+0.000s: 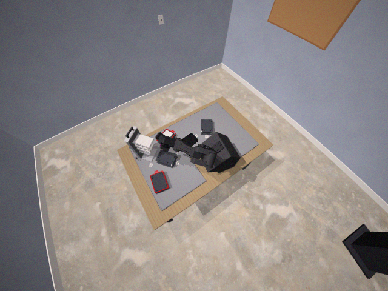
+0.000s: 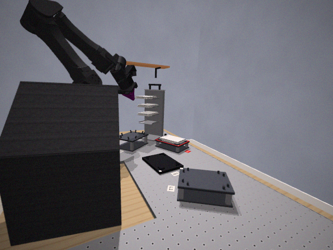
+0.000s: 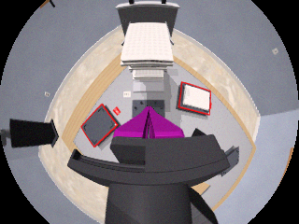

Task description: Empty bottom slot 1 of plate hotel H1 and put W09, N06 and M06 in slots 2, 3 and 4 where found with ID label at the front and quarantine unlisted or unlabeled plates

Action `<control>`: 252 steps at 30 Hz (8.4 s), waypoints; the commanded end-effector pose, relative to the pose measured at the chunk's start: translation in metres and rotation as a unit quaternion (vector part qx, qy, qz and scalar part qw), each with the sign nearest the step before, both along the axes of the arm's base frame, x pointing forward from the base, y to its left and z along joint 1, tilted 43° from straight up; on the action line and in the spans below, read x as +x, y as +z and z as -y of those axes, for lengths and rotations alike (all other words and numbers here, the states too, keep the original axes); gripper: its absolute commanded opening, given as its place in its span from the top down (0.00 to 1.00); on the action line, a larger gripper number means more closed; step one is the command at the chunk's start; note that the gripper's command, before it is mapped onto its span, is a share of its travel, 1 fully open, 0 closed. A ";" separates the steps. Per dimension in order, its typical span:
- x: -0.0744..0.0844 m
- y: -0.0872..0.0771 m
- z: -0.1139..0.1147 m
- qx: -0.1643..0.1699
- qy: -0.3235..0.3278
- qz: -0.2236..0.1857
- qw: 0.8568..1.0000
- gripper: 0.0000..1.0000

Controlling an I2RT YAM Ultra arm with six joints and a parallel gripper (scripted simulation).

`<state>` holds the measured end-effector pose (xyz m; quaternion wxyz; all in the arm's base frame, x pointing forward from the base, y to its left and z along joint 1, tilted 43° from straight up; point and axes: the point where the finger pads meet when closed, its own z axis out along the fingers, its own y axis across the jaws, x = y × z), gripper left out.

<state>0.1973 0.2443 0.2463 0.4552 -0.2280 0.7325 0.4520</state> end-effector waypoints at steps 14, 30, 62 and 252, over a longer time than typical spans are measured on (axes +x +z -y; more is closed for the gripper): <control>0.011 0.024 -0.009 0.014 -0.004 0.018 1.000 1.00; 0.018 0.029 -0.014 0.015 -0.005 0.017 1.000 1.00; 0.032 0.038 -0.024 0.015 -0.006 0.017 1.000 1.00; 0.014 0.014 -0.006 0.004 -0.008 0.006 1.000 1.00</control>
